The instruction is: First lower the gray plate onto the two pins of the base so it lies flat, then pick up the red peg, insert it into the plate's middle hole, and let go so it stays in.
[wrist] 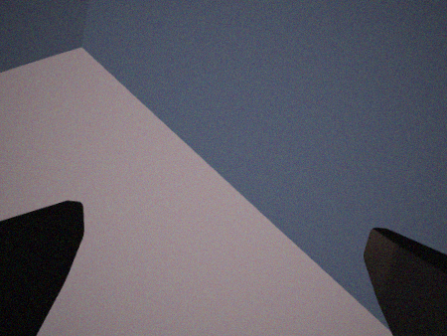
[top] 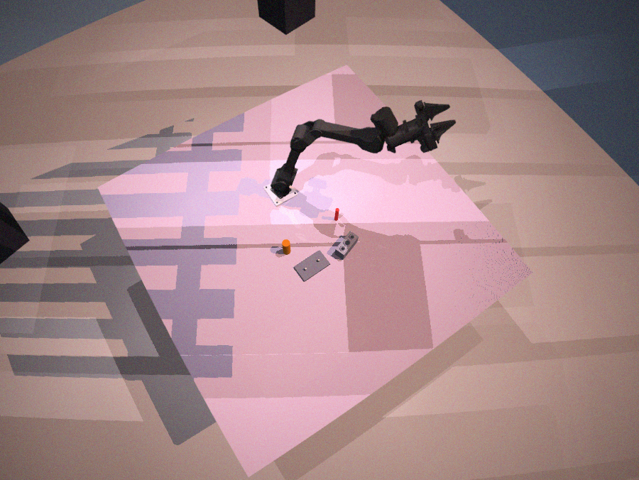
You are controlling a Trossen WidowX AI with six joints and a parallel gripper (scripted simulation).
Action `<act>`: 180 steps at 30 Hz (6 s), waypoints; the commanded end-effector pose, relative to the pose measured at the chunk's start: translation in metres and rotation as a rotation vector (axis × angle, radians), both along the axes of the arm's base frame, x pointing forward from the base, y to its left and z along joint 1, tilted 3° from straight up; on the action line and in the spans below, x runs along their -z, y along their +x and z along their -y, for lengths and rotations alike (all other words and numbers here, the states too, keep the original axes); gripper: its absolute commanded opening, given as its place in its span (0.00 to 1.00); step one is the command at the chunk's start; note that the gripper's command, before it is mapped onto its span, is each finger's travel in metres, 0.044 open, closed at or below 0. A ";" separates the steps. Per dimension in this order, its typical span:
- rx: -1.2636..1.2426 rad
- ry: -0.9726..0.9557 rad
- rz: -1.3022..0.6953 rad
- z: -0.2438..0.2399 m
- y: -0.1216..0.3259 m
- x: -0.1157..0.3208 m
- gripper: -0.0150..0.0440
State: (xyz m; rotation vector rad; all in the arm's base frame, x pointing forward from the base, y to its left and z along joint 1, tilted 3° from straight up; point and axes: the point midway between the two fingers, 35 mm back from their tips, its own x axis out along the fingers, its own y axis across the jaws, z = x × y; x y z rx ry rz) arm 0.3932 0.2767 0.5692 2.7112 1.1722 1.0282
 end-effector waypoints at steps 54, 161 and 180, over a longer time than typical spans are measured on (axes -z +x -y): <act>-0.263 -1.940 -0.855 0.282 -0.029 0.415 1.00; -0.263 -1.942 -0.853 0.283 -0.028 0.429 0.25; -0.255 -1.933 -0.870 0.292 -0.037 0.398 0.25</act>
